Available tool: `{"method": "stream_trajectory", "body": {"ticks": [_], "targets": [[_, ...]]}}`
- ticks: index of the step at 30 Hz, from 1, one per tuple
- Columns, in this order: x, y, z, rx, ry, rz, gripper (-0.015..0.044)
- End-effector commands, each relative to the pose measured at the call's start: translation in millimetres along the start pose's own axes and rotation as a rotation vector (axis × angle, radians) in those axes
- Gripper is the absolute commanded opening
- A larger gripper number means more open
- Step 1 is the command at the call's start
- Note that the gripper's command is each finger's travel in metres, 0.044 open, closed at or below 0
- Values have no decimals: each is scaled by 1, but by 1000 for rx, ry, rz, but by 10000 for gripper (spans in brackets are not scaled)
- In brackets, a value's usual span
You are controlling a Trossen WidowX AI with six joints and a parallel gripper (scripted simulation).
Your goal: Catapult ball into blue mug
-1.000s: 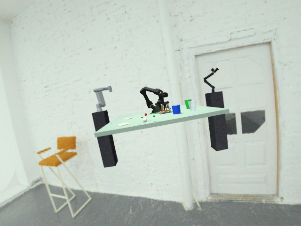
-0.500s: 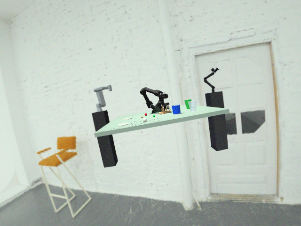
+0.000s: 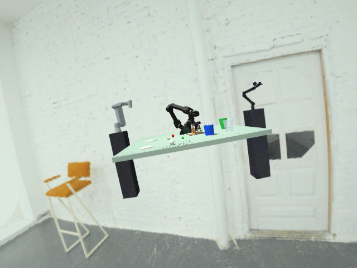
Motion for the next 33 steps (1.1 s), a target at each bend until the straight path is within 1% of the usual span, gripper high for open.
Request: {"method": "stream_trajectory", "body": {"ticks": [1,2,7,9,11,12,15,18,19,24,33], "targets": [[-1,9,1,0,-2,1,420],[-1,20,3,-2,-2,2,440],[0,91,1,-2,1,4,440],[0,100,0,-2,1,3,440],[0,100,0,-2,1,3,440],[0,84,3,-8,7,-6,440],[0,84,3,-8,7,-6,440],[0,95,-1,-1,6,0,440],[-1,93,-1,-1,6,0,440],[-1,50,0,0,6,-1,440],[-1,42,0,0,6,-1,440]]}}
Point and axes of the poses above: the point midway between the two fingers, 35 mm back from their tips, its own y axis back along the fingers, its own z axis across the jaws, x = y × z, the point moved 7 cm from there along y, back along the fingers, and after that the axes turned 3 degrees about y, right-handed, at the moved point
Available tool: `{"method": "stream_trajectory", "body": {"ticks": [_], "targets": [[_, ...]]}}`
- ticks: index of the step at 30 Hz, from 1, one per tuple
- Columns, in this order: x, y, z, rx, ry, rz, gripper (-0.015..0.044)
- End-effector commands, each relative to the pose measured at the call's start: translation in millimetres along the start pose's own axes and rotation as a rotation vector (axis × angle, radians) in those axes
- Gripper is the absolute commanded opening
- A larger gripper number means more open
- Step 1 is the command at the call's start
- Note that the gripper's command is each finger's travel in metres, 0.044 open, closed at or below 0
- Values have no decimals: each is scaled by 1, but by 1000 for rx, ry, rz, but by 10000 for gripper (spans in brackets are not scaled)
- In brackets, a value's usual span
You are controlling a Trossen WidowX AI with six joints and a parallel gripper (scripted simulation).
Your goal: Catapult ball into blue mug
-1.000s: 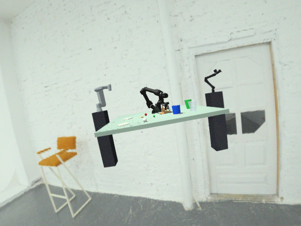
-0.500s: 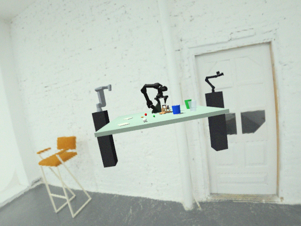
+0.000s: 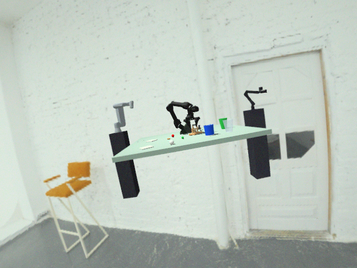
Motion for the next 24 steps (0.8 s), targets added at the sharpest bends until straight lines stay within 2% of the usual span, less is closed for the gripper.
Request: {"method": "stream_trajectory", "body": {"ticks": [1,24], "targets": [[1,-8,-1,7,7,-3,440],[0,-46,-1,8,7,-4,440]]}}
Point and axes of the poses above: the point midway between the two fingers, 35 mm back from their tips, its own y axis back along the fingers, its own z axis across the jaws, x = y × z, the point moved 7 cm from there along y, back along the fingers, and after that the axes turned 3 degrees about y, right-handed, at the moved point
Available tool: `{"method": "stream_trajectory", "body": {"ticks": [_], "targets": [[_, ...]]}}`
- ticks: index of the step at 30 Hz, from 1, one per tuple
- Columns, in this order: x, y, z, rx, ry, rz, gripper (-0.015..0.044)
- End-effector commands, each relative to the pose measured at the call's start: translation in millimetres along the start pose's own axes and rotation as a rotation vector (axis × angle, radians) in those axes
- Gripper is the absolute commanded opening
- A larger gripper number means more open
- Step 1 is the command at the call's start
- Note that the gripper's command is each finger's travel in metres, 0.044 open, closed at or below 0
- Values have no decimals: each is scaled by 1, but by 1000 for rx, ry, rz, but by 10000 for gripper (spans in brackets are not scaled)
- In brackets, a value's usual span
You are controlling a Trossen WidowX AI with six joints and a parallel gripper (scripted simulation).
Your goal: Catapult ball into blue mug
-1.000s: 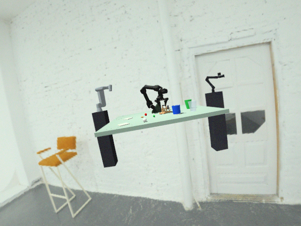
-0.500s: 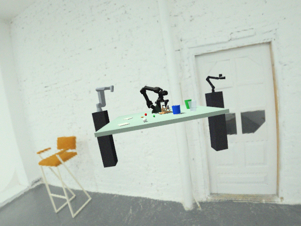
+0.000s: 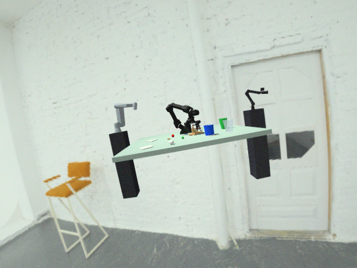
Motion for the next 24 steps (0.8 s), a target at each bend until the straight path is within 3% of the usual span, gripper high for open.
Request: {"method": "stream_trajectory", "body": {"ticks": [1,11,22,24], "targets": [[1,-10,-2,10,7,-1,440],[1,-17,-3,11,7,-1,440],[0,-14,-1,4,-1,1,151],[0,-14,-1,4,-1,1,138]]}}
Point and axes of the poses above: the point midway between the two fingers, 35 mm back from their tips, its own y axis back along the fingers, its own z axis across the jaws, x = y × z, the point moved 7 cm from there along y, back along the fingers, and after that the axes turned 3 degrees about y, right-handed, at the moved point
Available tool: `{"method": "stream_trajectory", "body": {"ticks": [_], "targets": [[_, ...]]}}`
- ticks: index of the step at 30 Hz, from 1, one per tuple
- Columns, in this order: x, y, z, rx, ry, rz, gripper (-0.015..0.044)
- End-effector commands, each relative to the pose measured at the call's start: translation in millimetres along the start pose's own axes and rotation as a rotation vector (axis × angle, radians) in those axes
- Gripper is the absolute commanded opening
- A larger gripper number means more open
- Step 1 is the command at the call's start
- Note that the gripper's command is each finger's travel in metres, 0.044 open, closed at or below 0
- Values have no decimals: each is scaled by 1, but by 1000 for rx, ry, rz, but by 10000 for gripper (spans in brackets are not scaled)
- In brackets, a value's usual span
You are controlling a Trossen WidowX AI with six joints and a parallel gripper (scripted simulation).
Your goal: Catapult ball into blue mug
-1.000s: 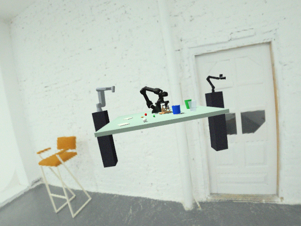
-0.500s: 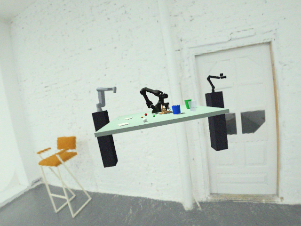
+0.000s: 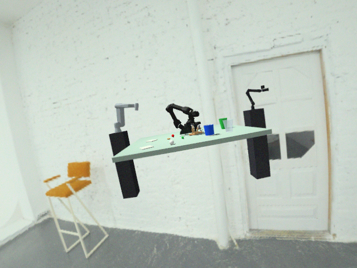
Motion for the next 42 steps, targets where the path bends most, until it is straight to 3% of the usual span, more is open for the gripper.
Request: {"method": "stream_trajectory", "body": {"ticks": [1,5,9,15,42], "targets": [[0,0,1,-4,-4,1,131],[0,3,1,-4,-3,1,85],[0,47,1,-2,0,2,0],[0,50,0,-1,52,1,0],[7,48,18,0,987,1,0]]}}
Point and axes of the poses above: the point midway between the two fingers, 35 mm back from their tips, its own y axis back along the fingers, its own z axis across the jaws, x = y × z, the point moved 7 cm from there along y, back along the fingers, and after that the axes turned 3 degrees about y, right-handed, at the moved point
